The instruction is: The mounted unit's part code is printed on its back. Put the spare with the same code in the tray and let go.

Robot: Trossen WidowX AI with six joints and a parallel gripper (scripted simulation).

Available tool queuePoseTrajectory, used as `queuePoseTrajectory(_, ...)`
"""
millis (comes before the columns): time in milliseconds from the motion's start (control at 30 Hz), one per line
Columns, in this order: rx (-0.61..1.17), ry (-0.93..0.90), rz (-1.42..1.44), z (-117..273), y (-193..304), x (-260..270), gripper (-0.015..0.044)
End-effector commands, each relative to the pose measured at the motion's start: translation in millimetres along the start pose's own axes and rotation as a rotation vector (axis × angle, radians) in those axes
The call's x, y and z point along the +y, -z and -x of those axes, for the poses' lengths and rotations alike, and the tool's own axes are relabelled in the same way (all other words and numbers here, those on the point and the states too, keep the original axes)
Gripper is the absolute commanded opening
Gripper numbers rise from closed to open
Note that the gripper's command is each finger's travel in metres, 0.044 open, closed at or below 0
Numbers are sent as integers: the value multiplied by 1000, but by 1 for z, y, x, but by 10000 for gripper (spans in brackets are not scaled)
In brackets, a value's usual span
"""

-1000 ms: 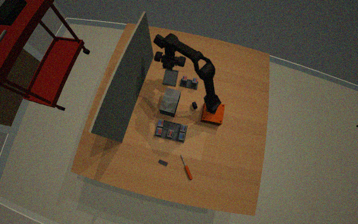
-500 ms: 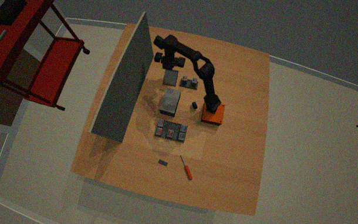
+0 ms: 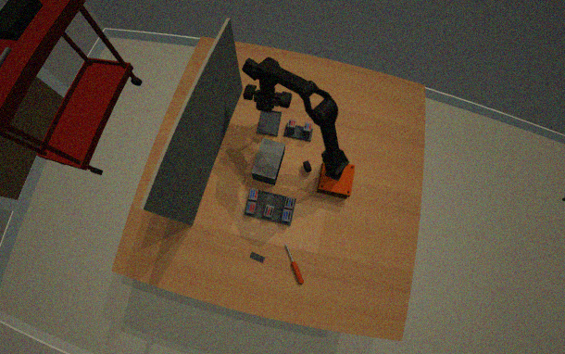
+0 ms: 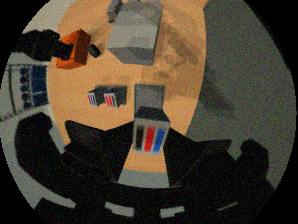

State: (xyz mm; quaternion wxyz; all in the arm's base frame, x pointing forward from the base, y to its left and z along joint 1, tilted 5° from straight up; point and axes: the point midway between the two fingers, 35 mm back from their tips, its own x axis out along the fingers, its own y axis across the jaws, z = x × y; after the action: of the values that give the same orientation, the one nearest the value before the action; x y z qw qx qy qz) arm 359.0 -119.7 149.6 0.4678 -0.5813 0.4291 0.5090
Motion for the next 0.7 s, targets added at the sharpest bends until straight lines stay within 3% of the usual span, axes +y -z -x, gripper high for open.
queuePoseTrajectory(0, -5, 1, 4, -5, -1, -1, 0)
queuePoseTrajectory(667, -5, 1, 4, -23, 0, -3, 0)
